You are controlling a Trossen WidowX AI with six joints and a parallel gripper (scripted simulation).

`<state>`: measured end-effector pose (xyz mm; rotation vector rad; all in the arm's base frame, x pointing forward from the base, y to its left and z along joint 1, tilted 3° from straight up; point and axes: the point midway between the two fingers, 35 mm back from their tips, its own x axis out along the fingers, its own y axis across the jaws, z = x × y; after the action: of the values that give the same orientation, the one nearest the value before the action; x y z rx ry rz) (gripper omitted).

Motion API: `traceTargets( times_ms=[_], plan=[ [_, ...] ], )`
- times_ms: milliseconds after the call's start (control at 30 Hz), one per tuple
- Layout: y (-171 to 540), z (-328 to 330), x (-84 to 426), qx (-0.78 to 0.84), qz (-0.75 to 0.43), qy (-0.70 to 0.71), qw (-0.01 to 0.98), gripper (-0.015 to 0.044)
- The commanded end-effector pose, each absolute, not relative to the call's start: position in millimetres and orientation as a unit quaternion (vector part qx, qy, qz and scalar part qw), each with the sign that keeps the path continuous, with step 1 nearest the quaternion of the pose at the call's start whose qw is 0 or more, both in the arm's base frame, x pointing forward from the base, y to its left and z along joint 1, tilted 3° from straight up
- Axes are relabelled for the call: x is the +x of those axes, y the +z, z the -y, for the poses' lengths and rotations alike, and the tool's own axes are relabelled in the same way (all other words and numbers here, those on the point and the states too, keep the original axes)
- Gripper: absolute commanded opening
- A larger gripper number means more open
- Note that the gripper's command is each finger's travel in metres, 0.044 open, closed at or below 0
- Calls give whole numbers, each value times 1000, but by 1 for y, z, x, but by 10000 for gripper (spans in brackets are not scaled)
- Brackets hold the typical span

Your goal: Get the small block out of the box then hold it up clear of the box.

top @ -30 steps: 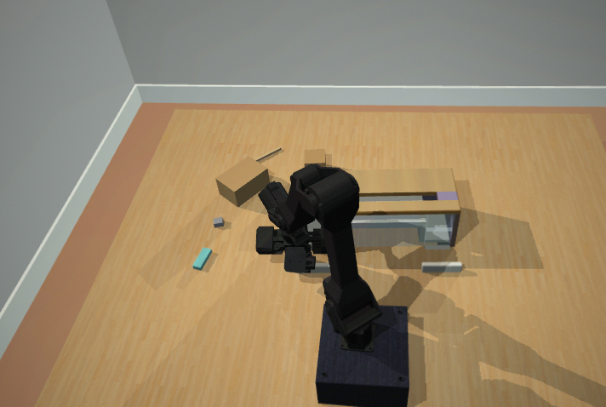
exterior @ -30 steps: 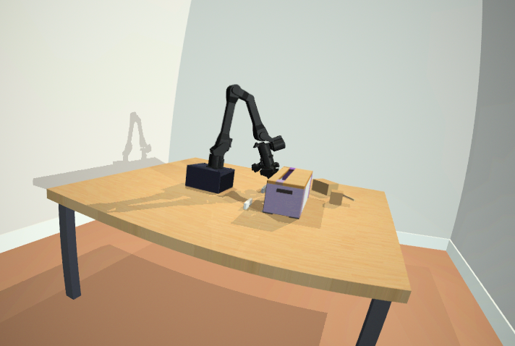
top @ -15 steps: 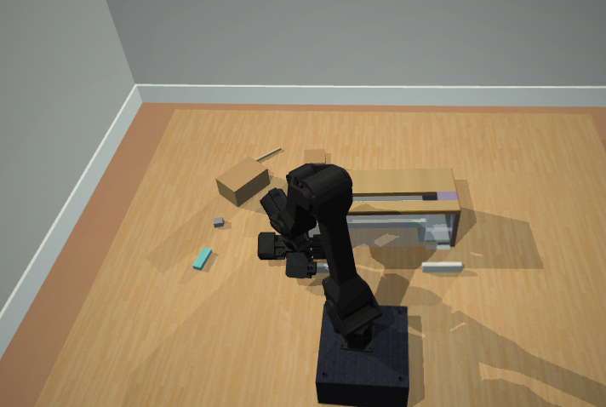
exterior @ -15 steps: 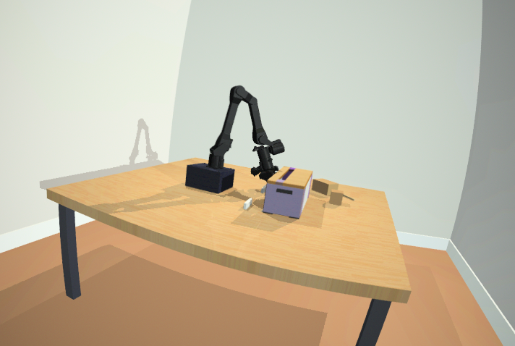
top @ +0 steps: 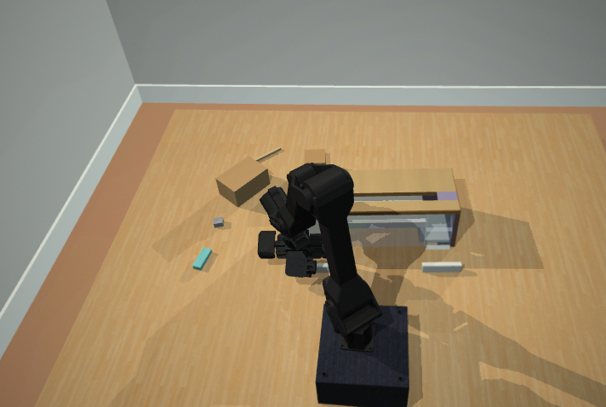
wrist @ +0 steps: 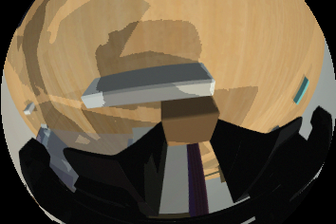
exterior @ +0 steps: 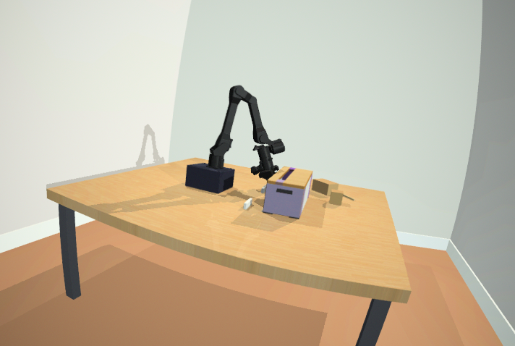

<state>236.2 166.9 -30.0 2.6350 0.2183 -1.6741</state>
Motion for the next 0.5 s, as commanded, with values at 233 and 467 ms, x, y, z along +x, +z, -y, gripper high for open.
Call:
traceTargets(
  times_ms=[233,467],
  plan=[
    [20,-165,236,844,-77,-530,8,0],
    [28,-164,235,844,-79,-530,10,0]
  ],
)
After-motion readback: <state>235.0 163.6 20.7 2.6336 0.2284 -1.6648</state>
